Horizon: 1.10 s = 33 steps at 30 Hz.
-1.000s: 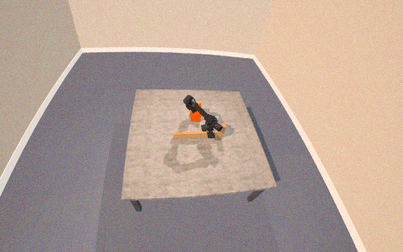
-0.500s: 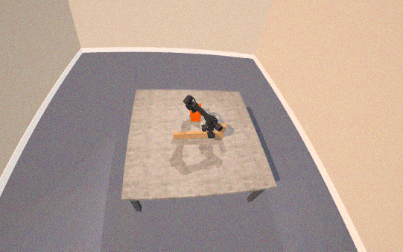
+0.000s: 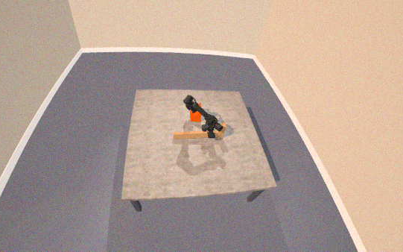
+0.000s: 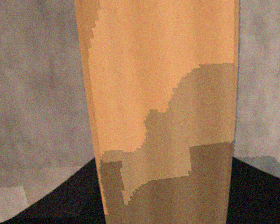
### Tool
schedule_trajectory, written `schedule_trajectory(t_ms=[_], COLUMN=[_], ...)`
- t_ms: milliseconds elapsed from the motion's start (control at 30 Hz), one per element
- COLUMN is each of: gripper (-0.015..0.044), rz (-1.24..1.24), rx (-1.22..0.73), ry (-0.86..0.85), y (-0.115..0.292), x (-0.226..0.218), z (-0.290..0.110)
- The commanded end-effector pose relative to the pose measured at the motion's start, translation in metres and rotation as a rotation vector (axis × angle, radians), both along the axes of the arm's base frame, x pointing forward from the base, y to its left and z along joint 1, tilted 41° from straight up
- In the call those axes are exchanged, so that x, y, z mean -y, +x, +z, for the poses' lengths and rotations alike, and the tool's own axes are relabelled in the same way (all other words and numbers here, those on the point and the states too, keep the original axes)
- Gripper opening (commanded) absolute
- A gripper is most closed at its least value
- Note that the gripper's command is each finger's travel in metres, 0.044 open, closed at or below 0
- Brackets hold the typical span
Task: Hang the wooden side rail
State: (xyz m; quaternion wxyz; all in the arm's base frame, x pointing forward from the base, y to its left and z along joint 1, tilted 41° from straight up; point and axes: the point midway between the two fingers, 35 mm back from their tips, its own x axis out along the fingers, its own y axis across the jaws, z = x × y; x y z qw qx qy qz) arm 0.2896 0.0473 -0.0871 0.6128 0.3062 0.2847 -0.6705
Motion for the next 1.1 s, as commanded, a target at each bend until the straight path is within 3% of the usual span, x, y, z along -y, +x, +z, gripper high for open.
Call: schedule_trajectory(t_ms=[0, 1067], gripper=[0.0000, 0.0000], rz=[0.005, 0.005], rx=[0.009, 0.009], ry=[0.005, 0.005], y=[0.0017, 0.0019], x=[-0.0042, -0.0049], z=[-0.0002, -0.0019])
